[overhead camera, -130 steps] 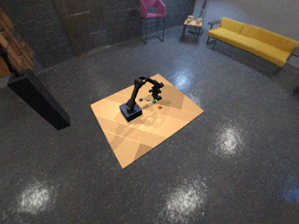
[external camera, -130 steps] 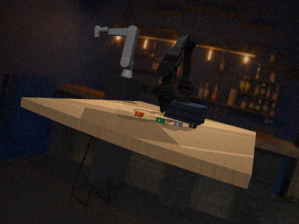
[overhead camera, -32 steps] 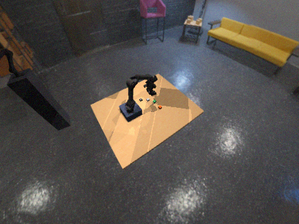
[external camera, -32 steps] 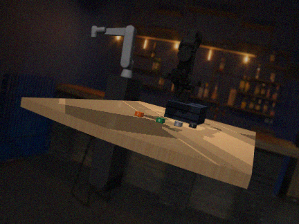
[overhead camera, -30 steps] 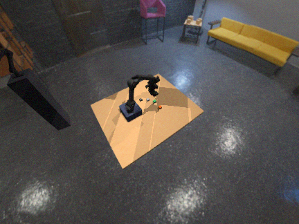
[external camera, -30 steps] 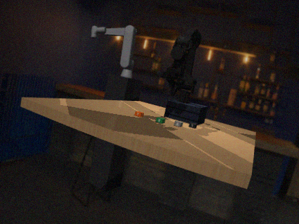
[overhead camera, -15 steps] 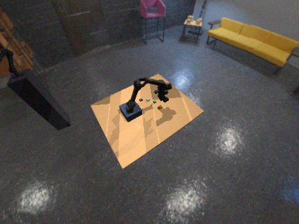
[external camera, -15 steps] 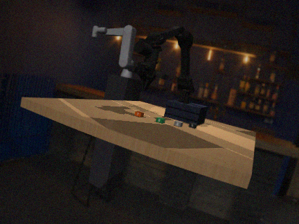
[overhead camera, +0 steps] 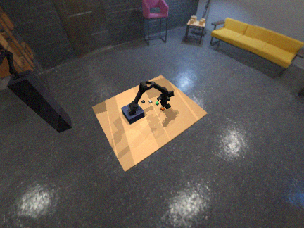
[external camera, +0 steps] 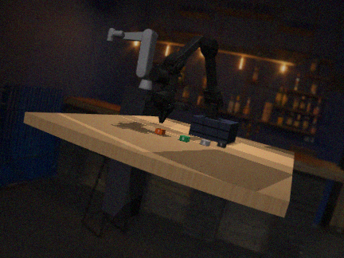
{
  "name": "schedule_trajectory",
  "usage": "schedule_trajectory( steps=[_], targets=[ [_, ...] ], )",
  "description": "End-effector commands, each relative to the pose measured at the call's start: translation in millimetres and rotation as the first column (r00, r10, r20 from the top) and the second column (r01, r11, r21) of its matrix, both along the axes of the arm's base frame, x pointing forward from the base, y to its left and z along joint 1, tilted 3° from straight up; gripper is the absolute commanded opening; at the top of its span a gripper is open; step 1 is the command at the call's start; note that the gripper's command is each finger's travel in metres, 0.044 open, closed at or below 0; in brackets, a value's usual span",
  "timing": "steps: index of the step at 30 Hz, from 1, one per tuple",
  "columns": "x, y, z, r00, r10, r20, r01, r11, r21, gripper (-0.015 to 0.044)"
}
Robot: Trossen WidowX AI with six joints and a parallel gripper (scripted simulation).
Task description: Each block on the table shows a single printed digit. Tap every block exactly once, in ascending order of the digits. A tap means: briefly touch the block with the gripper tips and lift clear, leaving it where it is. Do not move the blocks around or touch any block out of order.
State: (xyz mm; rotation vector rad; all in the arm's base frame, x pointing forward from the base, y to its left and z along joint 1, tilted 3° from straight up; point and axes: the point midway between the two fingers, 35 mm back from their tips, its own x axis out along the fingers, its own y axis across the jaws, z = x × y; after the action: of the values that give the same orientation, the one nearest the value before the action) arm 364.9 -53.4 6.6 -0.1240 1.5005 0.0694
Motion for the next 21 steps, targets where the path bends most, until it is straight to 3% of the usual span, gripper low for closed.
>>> schedule_trajectory(
  steps=[1, 21],
  targets=[
    [0, 0, -7, 1.0, 0.004, -0.003, -0.004, 1.0, 0.004, 0.002],
    [1, 0, -30, 1.0, 0.004, -0.003, -0.004, 1.0, 0.004, 0.002]
  ],
)
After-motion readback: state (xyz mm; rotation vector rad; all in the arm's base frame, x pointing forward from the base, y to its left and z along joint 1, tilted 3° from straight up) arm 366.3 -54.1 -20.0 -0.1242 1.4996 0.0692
